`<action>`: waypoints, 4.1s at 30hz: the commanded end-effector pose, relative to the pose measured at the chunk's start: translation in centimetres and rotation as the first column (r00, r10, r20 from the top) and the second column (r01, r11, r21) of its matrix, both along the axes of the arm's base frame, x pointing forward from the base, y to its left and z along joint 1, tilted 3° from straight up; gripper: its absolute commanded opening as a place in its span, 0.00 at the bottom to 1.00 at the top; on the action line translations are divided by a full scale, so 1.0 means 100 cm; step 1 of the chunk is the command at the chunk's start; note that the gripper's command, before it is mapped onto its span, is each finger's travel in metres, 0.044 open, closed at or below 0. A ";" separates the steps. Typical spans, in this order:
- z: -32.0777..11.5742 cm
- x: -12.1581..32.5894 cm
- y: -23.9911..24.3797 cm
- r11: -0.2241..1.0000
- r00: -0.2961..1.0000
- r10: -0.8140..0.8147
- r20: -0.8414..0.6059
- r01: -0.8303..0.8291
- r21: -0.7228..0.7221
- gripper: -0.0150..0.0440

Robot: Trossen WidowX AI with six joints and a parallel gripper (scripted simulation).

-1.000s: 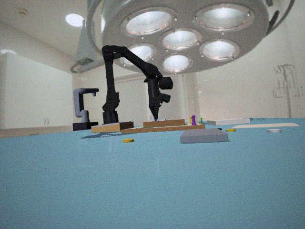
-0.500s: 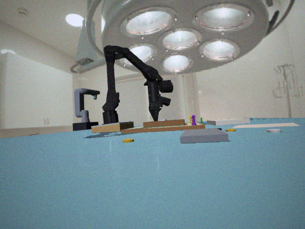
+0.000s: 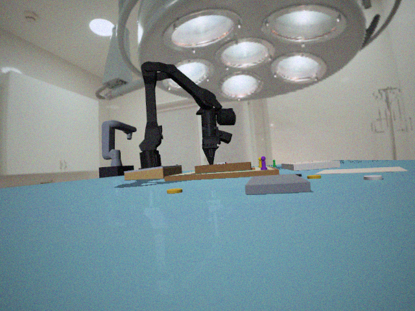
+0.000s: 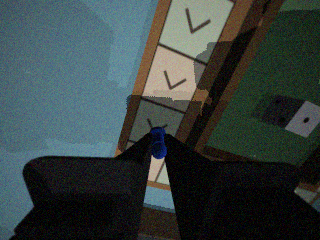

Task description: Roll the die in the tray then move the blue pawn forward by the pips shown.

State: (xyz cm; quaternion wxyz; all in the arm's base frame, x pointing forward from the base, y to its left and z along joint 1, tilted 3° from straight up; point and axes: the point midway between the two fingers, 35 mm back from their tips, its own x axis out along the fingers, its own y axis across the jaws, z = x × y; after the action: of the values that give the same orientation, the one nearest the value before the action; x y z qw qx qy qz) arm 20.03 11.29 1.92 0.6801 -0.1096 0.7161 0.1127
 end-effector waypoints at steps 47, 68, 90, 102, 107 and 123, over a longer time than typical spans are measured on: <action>0.044 -0.041 0.000 1.000 1.000 -0.001 0.006 0.001 0.009 0.25; 0.008 -0.043 0.000 1.000 1.000 -0.001 0.005 0.001 0.009 0.25; -0.002 -0.041 0.002 1.000 1.000 0.002 0.020 -0.003 0.015 0.61; 0.052 -0.038 0.001 1.000 1.000 -0.001 0.006 0.001 0.009 1.00; 0.074 -0.024 -0.031 0.996 0.996 -0.089 0.009 0.089 0.003 1.00; 0.118 -0.021 -0.102 0.961 0.961 -0.275 0.009 0.275 -0.011 1.00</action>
State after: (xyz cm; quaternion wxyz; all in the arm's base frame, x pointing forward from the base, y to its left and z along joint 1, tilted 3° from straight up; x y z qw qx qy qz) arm 17.90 1.02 13.86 0.6921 -0.0158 0.7215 0.0131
